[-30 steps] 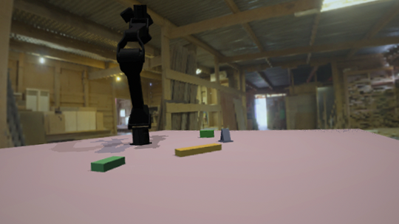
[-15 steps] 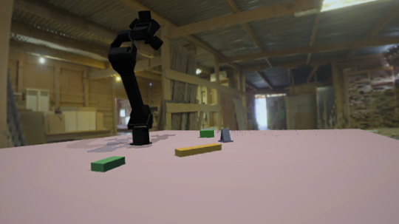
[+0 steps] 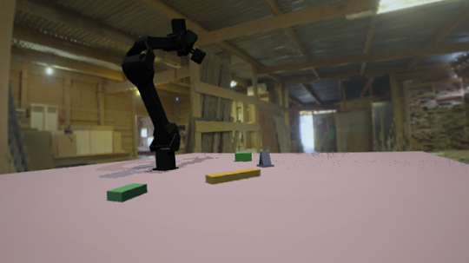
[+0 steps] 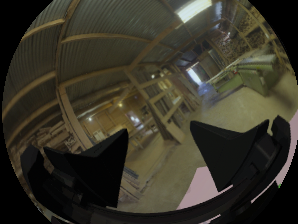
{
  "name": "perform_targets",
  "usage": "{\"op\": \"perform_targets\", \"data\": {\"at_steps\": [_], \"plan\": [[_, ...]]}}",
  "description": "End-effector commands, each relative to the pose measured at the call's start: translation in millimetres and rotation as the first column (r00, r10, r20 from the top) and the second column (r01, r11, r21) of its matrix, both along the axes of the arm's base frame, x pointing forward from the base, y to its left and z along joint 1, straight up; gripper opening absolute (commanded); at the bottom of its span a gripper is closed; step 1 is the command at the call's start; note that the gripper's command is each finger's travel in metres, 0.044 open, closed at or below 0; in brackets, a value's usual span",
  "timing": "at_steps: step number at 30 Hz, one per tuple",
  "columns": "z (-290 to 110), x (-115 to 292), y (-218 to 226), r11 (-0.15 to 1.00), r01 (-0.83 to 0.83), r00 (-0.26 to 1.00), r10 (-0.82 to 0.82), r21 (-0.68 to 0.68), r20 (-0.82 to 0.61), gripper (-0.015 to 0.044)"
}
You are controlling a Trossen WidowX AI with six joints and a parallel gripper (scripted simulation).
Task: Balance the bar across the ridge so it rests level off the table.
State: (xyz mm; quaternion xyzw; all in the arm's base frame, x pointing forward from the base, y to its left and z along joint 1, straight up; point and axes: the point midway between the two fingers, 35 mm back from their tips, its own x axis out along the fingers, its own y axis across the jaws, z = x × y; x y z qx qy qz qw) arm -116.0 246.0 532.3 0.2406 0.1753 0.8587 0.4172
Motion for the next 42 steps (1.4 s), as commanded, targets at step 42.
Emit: {"op": "perform_targets", "data": {"at_steps": [42], "plan": [[-128, 216, 90, 0.671, 0.716, 0.657, -0.554, -0.193, 0.511, 0.0315]]}}
